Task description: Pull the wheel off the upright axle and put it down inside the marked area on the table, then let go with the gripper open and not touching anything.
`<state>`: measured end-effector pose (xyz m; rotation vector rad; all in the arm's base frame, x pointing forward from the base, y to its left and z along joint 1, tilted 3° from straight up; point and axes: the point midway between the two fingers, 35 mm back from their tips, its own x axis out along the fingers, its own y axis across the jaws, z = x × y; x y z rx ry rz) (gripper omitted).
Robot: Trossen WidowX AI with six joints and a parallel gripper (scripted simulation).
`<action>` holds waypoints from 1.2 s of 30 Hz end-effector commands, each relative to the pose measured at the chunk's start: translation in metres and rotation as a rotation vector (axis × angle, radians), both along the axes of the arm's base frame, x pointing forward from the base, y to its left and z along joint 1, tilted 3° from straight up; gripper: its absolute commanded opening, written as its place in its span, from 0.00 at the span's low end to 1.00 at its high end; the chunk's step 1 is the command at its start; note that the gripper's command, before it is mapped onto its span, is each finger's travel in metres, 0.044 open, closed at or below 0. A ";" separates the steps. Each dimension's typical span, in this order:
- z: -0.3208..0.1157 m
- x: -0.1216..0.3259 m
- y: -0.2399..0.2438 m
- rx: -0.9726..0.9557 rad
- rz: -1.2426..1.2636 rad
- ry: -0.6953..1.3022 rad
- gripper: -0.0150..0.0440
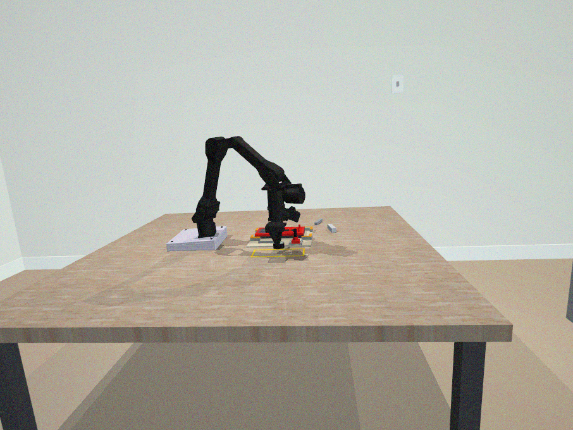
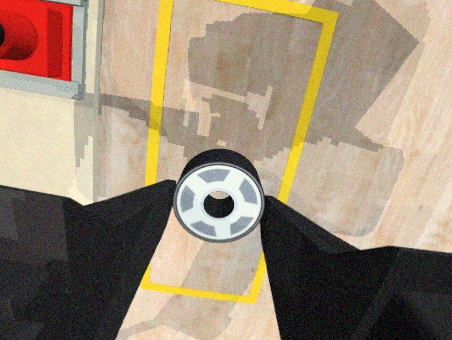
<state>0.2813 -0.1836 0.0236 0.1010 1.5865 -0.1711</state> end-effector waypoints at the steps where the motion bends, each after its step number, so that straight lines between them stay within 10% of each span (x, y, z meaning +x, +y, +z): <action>1: -0.019 -0.003 0.000 -0.003 0.004 0.002 0.25; 5: -0.023 -0.003 0.000 -0.003 0.004 0.003 0.25; 16: -0.018 -0.004 0.001 0.005 0.000 0.008 0.74; 27: 0.040 -0.002 0.004 -0.002 0.004 0.002 0.76; 36: 0.068 -0.042 0.033 0.001 0.006 0.004 1.00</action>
